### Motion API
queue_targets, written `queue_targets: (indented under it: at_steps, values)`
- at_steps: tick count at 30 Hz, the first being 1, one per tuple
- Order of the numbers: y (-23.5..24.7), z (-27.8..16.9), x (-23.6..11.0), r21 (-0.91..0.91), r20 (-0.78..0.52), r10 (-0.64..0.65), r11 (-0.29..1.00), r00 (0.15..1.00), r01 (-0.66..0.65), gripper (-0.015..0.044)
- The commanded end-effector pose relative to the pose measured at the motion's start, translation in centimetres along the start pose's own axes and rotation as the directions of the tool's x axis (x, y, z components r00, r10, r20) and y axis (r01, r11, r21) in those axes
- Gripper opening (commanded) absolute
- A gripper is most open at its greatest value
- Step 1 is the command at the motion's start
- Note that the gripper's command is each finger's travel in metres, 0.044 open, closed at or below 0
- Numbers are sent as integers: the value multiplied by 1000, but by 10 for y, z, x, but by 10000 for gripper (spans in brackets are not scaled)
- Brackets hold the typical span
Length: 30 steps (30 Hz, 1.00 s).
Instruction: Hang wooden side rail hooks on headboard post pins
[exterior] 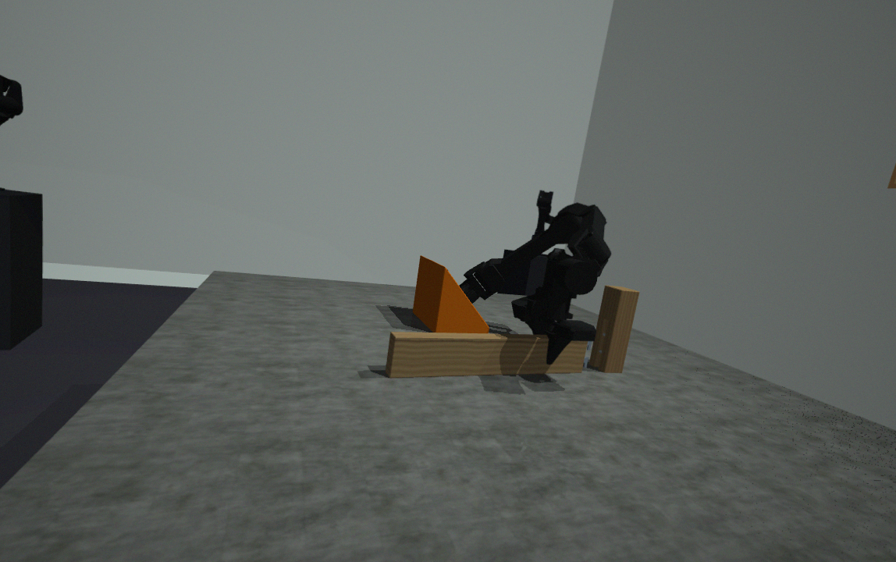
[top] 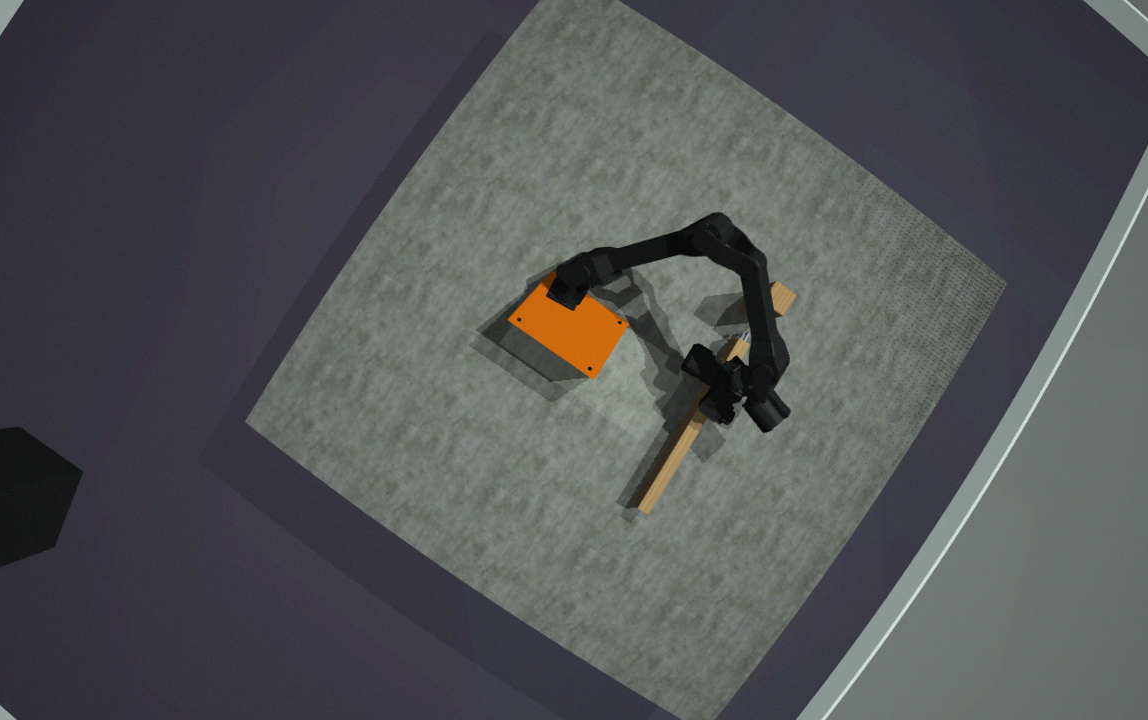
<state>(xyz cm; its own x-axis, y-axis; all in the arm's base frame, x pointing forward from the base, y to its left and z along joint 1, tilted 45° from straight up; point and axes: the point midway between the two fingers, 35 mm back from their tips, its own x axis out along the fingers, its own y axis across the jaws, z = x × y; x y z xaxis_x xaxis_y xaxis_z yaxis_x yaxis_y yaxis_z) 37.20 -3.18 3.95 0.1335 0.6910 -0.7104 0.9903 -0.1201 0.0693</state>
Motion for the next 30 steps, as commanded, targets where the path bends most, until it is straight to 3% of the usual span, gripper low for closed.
queue_targets:
  at_steps: [1, 30]
  values:
    - [-5, 0, 0, 60, -2, -3, 998, 1000, 3, 0]
    - [-17, -1, 0, 80, -2, -4, 997, 1000, 4, 0]
